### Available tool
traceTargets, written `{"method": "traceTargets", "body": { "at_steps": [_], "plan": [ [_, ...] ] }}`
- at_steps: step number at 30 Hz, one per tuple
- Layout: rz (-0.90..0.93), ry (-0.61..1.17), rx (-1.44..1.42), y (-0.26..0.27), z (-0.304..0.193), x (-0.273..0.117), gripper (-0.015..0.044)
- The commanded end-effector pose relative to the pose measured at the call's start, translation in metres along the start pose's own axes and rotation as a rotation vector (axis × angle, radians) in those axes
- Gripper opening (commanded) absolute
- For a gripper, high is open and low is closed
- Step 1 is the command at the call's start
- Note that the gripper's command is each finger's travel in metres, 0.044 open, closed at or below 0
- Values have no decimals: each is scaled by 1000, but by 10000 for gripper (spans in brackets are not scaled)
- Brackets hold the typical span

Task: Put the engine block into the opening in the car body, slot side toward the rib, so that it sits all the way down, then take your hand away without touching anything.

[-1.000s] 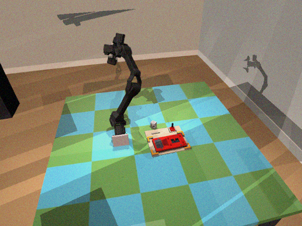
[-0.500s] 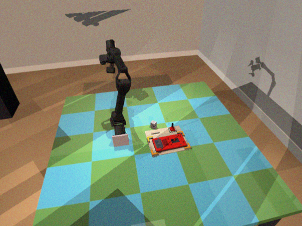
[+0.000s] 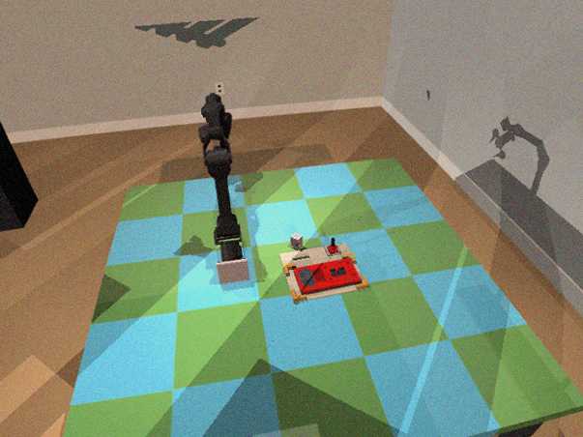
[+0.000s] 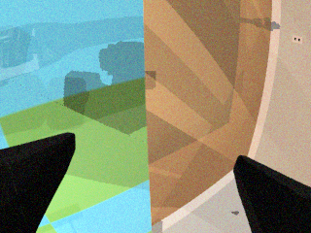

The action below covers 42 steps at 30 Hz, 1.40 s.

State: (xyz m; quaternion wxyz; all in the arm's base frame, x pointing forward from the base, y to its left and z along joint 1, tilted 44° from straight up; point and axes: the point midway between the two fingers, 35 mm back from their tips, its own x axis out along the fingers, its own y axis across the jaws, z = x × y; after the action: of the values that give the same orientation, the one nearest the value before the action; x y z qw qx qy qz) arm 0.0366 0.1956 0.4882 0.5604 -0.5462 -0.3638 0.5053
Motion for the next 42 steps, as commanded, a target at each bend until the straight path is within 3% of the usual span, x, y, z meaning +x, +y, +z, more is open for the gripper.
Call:
{"method": "traceTargets", "body": {
  "at_steps": [1, 21, 42],
  "plan": [
    [78, 73, 14, 18, -15, 20, 440],
    [381, 391, 205, 95, -115, 67, 440],
    [626, 651, 619, 184, -222, 49, 440]
  ]
}}
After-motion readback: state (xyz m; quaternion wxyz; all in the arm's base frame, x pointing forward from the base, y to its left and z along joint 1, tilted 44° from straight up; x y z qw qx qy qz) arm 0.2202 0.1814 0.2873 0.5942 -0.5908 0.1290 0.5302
